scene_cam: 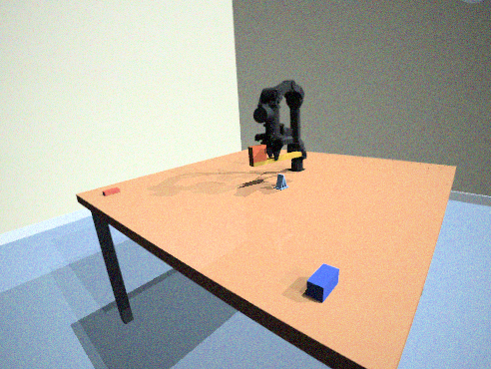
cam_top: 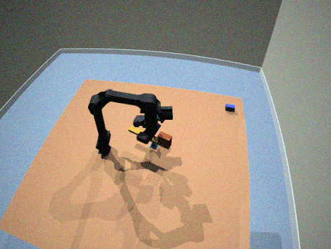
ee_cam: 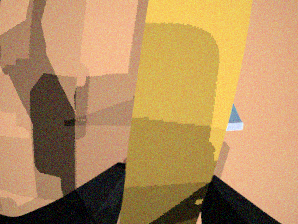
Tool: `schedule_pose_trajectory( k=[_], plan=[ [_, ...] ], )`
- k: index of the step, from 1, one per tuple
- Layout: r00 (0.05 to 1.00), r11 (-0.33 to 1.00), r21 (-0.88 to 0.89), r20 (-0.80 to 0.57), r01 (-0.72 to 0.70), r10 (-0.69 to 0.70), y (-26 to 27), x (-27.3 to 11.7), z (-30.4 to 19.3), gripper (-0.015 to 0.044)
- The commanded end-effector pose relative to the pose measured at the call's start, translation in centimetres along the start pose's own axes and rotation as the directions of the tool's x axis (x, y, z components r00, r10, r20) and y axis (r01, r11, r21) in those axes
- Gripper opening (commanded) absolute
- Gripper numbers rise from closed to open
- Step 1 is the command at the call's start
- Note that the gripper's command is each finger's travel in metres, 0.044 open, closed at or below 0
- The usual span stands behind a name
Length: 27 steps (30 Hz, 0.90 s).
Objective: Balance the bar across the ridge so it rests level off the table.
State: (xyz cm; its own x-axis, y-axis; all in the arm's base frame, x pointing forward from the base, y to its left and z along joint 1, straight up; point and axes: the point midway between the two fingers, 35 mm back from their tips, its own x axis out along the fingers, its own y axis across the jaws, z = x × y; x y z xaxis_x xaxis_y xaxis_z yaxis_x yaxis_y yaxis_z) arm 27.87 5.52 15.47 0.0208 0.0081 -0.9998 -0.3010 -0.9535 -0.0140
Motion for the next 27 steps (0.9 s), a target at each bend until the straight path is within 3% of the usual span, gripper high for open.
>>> schedule_pose_trajectory(
  k=[1,11,27],
  plan=[
    [1.0,0.999,-0.049,-0.003,-0.002,0.002,-0.9,-0.1,0.9,0.0],
    [1.0,0.981,-0.192,0.0,0.0,0.0,-3.3,-0.2,3.5,0.0],
    [1.0,0.981,-0.196,0.0,0.0,0.0,-3.4,2.0,3.6,0.0]
  ],
)
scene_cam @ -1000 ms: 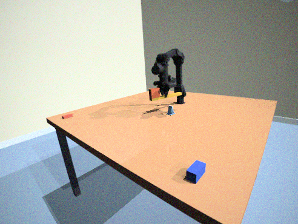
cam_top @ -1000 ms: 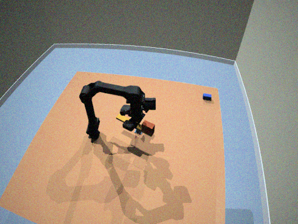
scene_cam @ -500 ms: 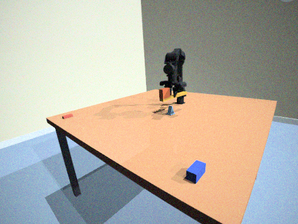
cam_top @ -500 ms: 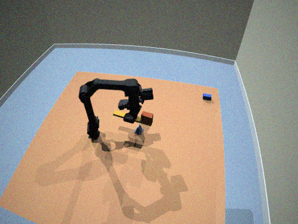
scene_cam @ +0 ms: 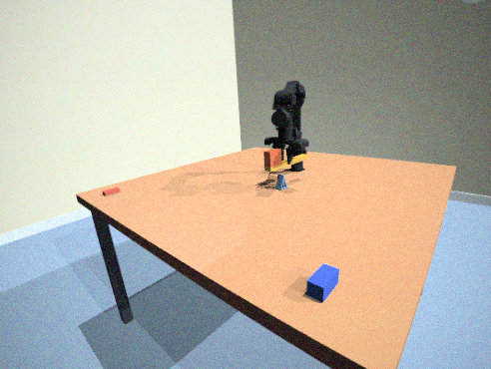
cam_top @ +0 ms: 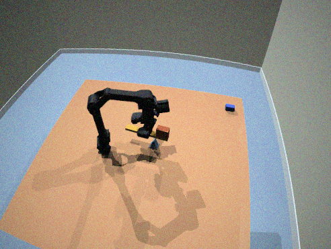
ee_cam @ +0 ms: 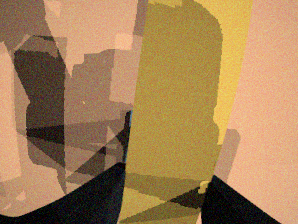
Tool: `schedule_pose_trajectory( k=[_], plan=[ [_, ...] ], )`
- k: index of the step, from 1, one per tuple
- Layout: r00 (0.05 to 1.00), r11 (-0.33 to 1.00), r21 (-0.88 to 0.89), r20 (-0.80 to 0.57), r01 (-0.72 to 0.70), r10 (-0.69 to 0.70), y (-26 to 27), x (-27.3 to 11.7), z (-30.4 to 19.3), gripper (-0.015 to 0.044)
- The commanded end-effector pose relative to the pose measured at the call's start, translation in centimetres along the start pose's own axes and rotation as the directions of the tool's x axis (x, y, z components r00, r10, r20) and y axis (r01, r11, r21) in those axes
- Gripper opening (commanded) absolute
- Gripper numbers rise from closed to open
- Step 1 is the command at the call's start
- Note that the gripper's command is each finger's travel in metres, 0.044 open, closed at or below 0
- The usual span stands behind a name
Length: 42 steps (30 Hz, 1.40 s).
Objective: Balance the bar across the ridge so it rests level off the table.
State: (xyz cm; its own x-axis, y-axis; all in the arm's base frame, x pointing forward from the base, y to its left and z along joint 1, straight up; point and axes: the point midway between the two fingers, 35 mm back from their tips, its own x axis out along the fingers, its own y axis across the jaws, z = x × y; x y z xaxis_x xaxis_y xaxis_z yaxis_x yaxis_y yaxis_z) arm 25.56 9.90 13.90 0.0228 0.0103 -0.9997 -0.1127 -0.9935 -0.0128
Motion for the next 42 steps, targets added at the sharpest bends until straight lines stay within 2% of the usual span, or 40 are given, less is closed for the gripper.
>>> schedule_pose_trajectory(
  k=[1,14,42],
  plan=[
    [1.0,1.0,-0.005,0.001,-0.002,0.002,0.1,0.6,0.0,0.0],
    [1.0,1.0,-0.009,0.001,-0.002,0.002,0.3,2.6,0.1,0.0],
    [1.0,1.0,-0.009,0.001,-0.002,0.002,0.3,2.7,0.1,0.0]
  ],
)
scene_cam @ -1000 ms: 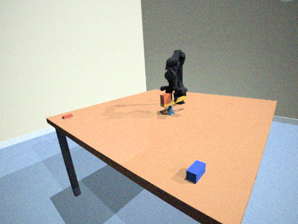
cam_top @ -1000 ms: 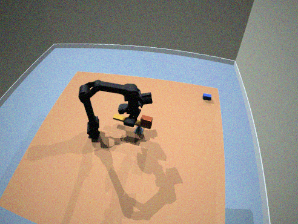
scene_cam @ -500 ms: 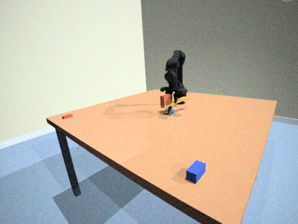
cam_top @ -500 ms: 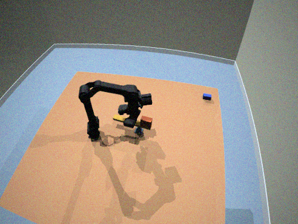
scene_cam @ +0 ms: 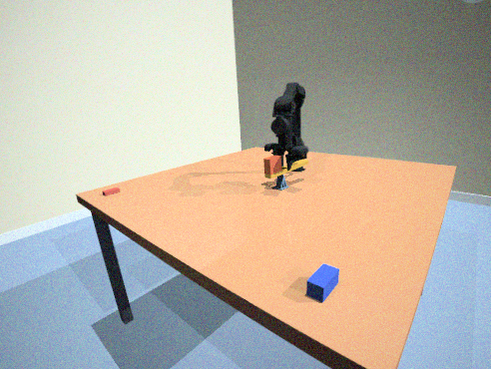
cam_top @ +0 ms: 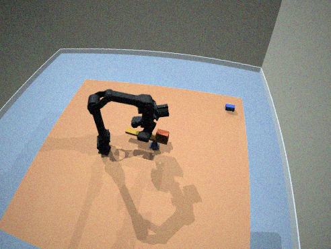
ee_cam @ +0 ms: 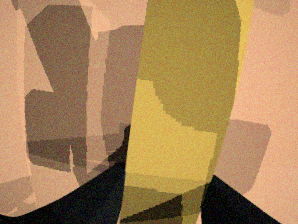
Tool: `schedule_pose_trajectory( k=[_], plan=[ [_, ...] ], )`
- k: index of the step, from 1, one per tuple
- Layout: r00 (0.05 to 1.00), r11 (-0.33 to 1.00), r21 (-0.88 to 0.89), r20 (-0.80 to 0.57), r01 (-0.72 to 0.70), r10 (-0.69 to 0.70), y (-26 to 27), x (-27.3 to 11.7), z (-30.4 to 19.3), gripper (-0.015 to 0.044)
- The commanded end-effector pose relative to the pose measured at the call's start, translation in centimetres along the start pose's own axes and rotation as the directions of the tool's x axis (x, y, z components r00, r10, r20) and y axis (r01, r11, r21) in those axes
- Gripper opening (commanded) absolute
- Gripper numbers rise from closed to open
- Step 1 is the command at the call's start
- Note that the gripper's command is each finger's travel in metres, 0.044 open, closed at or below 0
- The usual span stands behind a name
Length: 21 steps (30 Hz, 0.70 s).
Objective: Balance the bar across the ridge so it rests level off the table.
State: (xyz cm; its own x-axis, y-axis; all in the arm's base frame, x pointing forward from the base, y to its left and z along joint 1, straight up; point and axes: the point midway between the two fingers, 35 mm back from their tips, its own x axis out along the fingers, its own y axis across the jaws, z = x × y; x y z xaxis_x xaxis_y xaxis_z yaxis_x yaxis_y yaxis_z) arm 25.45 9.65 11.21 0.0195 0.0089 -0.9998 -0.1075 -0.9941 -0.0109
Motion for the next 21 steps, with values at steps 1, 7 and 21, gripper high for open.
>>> schedule_pose_trajectory(
  k=[1,7,21],
  plan=[
    [1.0,1.0,-0.004,-0.002,-0.001,0.001,0.01,0.05,-0.04,0.0],
    [1.0,1.0,-0.004,-0.002,-0.001,0.001,0.01,0.1,-0.04,0.0],
    [1.0,1.0,-0.004,-0.002,-0.001,0.001,0.01,0.22,-0.05,0.0]
  ],
)
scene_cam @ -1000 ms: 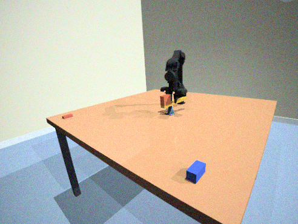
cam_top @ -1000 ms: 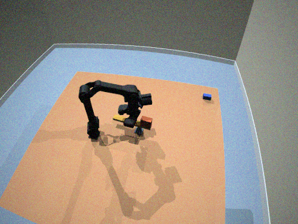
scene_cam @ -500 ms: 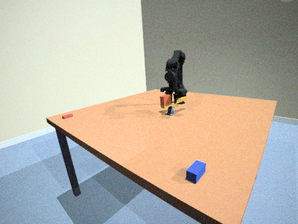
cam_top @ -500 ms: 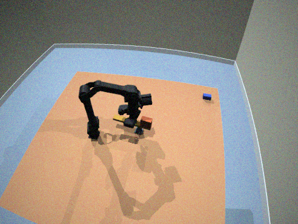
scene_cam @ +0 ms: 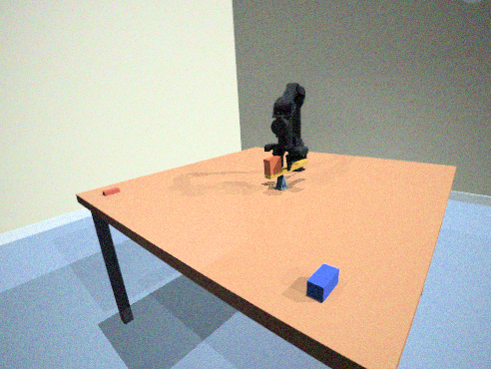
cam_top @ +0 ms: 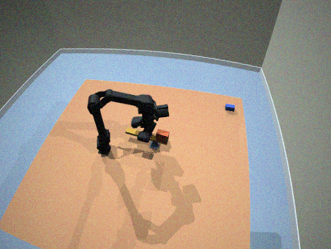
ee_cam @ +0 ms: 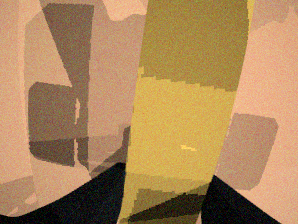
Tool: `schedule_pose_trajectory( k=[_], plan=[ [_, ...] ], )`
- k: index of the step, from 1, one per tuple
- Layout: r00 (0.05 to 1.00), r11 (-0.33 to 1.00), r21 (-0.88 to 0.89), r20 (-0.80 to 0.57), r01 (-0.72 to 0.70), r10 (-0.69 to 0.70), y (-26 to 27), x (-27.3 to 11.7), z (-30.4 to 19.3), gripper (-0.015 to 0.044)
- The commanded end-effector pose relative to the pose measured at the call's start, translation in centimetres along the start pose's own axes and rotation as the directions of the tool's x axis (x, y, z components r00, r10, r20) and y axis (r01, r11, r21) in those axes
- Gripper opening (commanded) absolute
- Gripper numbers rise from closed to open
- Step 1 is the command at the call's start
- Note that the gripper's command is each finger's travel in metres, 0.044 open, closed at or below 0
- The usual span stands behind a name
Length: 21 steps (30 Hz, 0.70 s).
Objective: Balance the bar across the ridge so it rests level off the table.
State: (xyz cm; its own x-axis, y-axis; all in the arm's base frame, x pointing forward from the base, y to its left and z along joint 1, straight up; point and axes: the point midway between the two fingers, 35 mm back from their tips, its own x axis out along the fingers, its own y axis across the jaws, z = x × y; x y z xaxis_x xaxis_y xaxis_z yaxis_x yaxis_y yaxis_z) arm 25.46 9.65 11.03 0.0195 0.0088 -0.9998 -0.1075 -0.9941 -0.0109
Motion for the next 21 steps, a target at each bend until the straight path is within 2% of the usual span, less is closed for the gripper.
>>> schedule_pose_trajectory(
  k=[1,21],
  plan=[
    [1.0,1.0,-0.004,-0.002,-0.001,0.001,0.01,0.06,-0.04,0.0],
    [1.0,1.0,-0.004,-0.002,-0.001,0.001,0.01,0.23,-0.05,0.0]
  ],
)
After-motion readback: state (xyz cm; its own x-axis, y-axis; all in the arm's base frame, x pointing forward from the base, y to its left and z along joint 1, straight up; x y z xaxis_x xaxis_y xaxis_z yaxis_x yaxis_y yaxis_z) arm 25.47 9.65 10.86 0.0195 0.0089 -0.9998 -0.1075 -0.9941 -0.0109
